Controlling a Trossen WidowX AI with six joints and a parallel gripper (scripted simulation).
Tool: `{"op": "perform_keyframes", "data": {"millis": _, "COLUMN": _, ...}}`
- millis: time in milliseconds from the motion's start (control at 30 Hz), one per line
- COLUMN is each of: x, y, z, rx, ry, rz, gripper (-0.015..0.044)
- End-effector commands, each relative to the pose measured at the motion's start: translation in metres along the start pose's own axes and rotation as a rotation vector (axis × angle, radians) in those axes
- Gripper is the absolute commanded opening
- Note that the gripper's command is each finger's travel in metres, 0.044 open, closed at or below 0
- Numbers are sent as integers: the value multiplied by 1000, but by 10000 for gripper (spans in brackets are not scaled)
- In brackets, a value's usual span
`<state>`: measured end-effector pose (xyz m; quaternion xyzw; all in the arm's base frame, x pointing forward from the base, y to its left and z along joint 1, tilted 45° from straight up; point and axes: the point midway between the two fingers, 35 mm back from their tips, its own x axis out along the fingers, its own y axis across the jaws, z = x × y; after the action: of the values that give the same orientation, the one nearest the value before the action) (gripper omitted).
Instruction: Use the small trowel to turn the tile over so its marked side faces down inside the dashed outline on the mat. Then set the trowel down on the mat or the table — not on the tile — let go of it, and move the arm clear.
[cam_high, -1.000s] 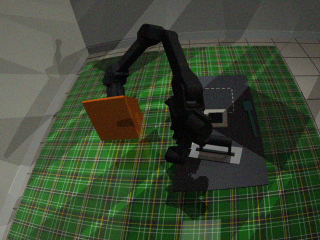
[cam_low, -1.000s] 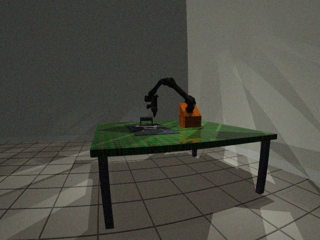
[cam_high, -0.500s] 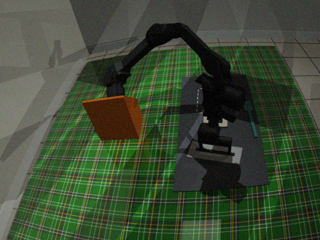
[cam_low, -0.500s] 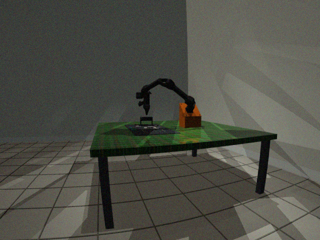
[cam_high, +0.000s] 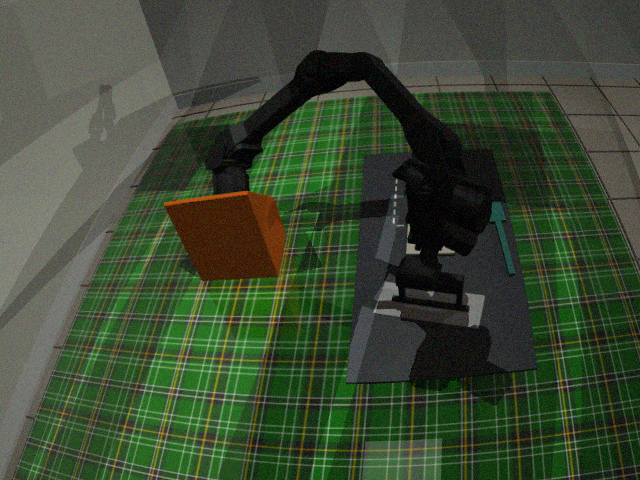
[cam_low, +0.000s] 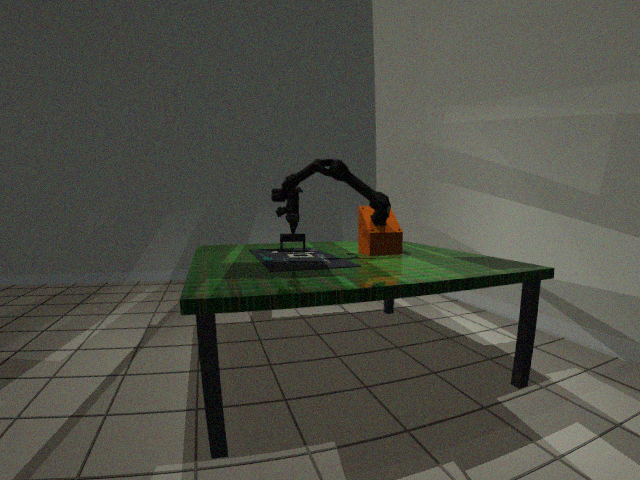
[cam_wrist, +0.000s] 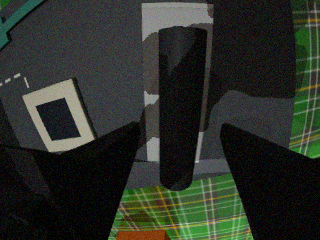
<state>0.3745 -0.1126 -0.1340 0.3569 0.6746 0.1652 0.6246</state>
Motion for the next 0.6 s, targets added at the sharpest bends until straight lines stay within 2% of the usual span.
{"op": "perform_keyframes", "data": {"millis": 0, "x": 6, "y": 0, "z": 0, "rx": 5, "ry": -1, "rz": 6, "gripper": 270}}
{"op": "perform_keyframes", "data": {"millis": 433, "x": 25, "y": 0, "z": 0, "rx": 5, "ry": 0, "rz": 7, "gripper": 270}}
{"op": "perform_keyframes", "data": {"millis": 567, "x": 25, "y": 0, "z": 0, "rx": 5, "ry": 0, "rz": 7, "gripper": 165}}
